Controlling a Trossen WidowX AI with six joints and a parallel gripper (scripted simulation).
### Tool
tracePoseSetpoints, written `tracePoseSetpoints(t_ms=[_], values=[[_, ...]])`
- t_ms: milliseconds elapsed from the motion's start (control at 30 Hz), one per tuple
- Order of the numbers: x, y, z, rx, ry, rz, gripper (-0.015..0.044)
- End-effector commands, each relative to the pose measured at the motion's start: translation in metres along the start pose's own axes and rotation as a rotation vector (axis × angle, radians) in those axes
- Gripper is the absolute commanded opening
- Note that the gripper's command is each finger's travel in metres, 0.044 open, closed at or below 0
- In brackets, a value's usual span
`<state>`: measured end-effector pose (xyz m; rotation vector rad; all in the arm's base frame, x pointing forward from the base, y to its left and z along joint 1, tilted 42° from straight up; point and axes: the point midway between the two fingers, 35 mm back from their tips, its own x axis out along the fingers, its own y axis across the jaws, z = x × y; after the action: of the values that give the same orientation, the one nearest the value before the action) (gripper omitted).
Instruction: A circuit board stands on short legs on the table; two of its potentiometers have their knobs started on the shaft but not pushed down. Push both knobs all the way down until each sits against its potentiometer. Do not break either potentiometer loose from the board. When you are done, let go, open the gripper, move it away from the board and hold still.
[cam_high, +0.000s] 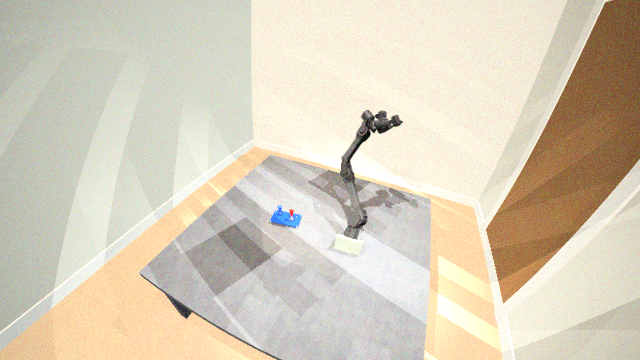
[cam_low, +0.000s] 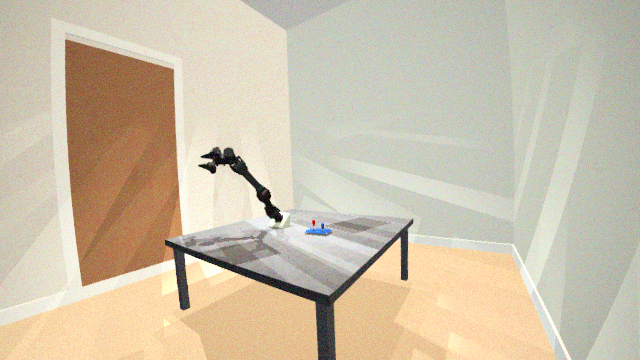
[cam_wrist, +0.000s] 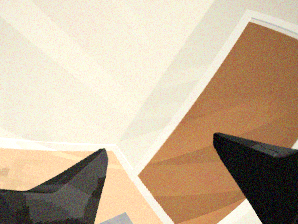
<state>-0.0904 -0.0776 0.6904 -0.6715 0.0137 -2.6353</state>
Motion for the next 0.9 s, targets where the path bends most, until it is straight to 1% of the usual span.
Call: tracePoseSetpoints(t_ms=[0,233,467,667,867], values=[[0.000,-0.001,-0.001,0.001,0.001,-0.005,0.0374],[0.012,-0.059,-0.023,0.042,0.045,-0.207,0.0190],[0.008,-0.108,-0.034,0.013,0.054,-0.398,0.0006],[-0.004,-0.161,-0.051,0.049,0.080,-0.581,0.0000],[-0.026,-0.207,-0.064,0.085,0.097,-0.758,0.0000]])
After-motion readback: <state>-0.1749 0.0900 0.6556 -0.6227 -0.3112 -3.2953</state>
